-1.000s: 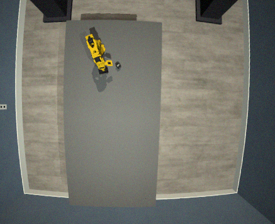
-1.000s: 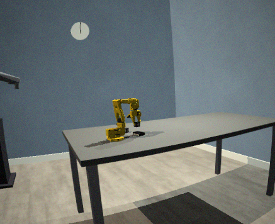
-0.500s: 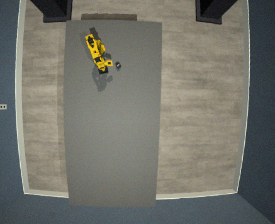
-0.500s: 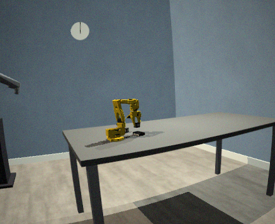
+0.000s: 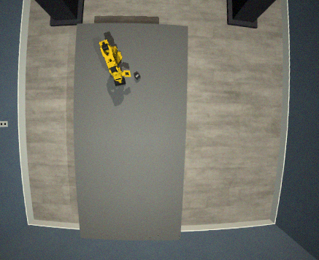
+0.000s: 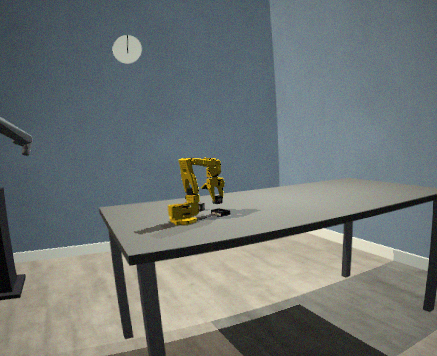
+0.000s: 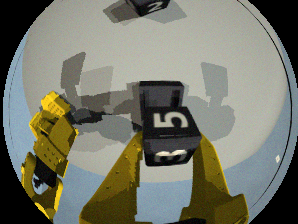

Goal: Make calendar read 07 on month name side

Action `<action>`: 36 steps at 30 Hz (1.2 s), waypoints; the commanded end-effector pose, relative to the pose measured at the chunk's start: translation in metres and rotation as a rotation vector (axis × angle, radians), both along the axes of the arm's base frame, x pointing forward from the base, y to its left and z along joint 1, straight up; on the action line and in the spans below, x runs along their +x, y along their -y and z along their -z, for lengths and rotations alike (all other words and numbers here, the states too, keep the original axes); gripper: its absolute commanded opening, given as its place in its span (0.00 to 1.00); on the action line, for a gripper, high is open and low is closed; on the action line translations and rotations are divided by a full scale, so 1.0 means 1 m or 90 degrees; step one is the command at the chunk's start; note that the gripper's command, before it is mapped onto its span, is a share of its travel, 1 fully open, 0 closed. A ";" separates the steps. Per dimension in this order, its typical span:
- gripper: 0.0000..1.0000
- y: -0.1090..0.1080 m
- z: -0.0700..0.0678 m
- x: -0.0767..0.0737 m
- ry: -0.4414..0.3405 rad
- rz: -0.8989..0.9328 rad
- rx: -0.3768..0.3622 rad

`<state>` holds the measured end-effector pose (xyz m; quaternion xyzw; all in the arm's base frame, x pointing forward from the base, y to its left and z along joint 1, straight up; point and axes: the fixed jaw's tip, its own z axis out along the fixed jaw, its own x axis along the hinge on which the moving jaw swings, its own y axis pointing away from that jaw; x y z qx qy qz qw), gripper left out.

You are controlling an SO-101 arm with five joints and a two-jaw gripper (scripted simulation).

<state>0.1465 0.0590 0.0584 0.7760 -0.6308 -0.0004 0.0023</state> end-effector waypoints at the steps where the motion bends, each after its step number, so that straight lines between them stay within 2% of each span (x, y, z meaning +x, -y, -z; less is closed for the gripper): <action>1: 0.00 0.000 -0.003 0.004 0.022 -0.001 0.010; 36: 0.00 0.000 0.009 0.004 0.022 -0.001 0.010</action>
